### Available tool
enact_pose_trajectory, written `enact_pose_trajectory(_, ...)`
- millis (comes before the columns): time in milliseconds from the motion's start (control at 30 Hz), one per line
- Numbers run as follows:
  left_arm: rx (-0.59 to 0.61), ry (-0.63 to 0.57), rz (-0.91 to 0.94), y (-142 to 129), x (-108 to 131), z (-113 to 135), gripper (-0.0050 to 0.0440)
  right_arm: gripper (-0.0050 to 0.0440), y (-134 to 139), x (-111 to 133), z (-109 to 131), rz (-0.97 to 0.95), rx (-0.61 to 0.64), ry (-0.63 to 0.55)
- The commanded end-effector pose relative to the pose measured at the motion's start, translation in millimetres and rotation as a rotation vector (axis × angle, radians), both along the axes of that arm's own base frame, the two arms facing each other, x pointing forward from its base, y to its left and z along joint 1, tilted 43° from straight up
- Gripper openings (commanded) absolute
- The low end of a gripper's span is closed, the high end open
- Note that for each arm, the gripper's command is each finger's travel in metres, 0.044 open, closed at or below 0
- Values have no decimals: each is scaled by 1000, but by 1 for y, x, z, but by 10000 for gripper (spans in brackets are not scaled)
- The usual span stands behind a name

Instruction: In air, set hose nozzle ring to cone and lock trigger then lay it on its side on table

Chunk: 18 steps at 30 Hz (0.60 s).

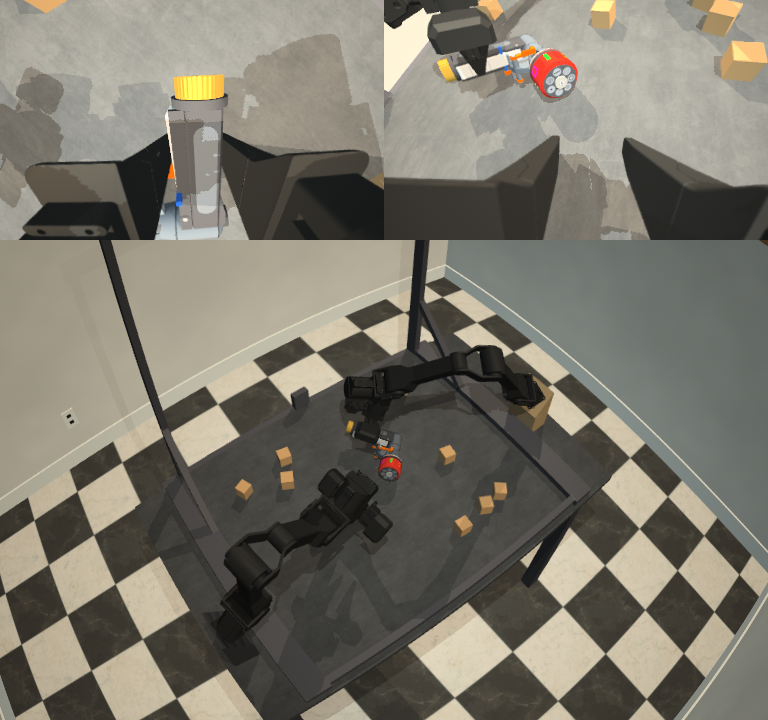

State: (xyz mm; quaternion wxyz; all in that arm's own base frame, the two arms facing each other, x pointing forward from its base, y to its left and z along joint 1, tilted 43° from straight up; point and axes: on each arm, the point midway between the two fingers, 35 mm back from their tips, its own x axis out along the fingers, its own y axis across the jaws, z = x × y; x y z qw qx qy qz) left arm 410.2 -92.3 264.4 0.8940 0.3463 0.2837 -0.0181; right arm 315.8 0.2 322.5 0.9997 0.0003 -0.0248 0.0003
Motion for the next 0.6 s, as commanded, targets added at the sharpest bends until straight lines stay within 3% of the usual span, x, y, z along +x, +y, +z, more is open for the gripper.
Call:
enact_pose_trajectory(0, -10, -22, 7, 0, -2, 15, 170, 179, 0, -4, 10, 1, -4, -28)
enact_pose_trajectory(267, -10, -22, 7, 0, -2, 15, 170, 179, 0, -4, 10, 1, -4, -28)
enact_pose_trajectory(567, 29, 115, 121, -2, 17, 12, 170, 179, 0, -4, 10, 1, -4, -28)
